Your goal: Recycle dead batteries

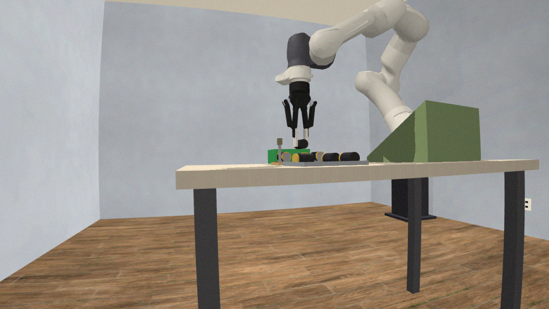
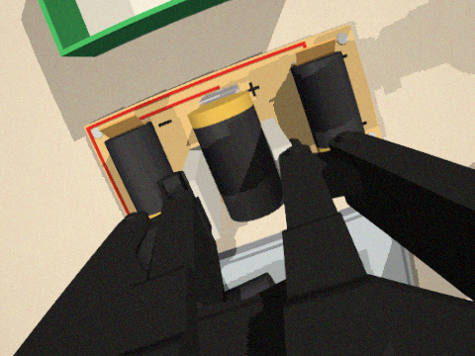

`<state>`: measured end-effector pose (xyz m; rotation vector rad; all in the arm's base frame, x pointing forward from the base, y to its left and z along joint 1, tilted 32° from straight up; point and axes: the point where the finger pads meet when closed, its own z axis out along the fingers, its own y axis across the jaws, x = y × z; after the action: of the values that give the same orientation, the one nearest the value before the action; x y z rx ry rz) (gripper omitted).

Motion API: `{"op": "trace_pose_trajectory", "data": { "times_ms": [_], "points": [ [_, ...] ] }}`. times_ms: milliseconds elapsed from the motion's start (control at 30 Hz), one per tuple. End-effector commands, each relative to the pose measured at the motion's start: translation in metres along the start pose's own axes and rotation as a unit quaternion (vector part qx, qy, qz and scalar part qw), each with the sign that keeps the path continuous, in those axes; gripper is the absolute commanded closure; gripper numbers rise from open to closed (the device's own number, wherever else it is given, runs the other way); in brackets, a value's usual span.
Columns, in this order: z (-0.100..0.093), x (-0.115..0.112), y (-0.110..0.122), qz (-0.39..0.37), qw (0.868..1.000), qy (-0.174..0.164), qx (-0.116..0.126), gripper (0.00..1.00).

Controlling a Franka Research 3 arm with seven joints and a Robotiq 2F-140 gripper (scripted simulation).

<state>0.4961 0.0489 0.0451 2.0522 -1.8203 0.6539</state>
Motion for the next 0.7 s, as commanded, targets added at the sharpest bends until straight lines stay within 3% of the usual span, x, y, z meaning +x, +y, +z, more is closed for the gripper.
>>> {"op": "trace_pose_trajectory", "data": {
  "times_ms": [0, 667],
  "points": [
    [-0.0005, -0.0026, -0.0003, 0.002, 1.000, -0.001, 0.000, 0.84],
    [-0.0005, -0.0044, -0.0003, 0.002, 1.000, -0.001, 0.000, 0.84]
  ]
}}
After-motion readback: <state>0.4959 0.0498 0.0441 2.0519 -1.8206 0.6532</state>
